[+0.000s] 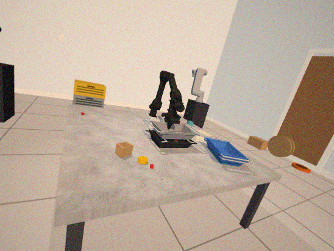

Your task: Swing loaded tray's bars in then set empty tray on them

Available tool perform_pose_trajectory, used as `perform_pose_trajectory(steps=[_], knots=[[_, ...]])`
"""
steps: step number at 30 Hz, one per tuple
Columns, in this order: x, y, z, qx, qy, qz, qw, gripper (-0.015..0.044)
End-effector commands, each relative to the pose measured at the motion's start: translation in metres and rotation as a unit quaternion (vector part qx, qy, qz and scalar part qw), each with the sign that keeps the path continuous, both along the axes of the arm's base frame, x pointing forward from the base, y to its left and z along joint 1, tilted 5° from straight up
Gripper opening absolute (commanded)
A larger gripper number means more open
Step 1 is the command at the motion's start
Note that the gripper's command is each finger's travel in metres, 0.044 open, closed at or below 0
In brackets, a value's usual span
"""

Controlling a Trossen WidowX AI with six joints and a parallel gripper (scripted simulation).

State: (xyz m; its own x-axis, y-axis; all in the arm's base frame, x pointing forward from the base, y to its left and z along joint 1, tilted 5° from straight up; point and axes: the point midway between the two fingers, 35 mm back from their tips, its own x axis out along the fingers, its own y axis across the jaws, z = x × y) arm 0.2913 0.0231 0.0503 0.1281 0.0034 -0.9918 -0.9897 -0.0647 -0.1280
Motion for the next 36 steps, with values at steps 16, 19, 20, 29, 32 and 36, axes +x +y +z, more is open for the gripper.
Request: perform_pose_trajectory(steps=[16,19,20,29,32,36], knots=[[-0.004,0.0,-0.004,0.0,0.01,0.0,1.0,0.0293],[-0.004,0.0,-0.004,0.0,0.01,0.0,1.0,0.0337],[-0.004,0.0,-0.004,0.0,0.01,0.0,1.0,0.0352],[-0.003,0.0,-0.003,-0.001,0.008,0.0,1.0,0.044],[-0.003,0.0,-0.003,-0.001,0.008,0.0,1.0,0.044],[-0.002,0.0,0.007,-0.001,0.008,0.0,1.0,0.044]])
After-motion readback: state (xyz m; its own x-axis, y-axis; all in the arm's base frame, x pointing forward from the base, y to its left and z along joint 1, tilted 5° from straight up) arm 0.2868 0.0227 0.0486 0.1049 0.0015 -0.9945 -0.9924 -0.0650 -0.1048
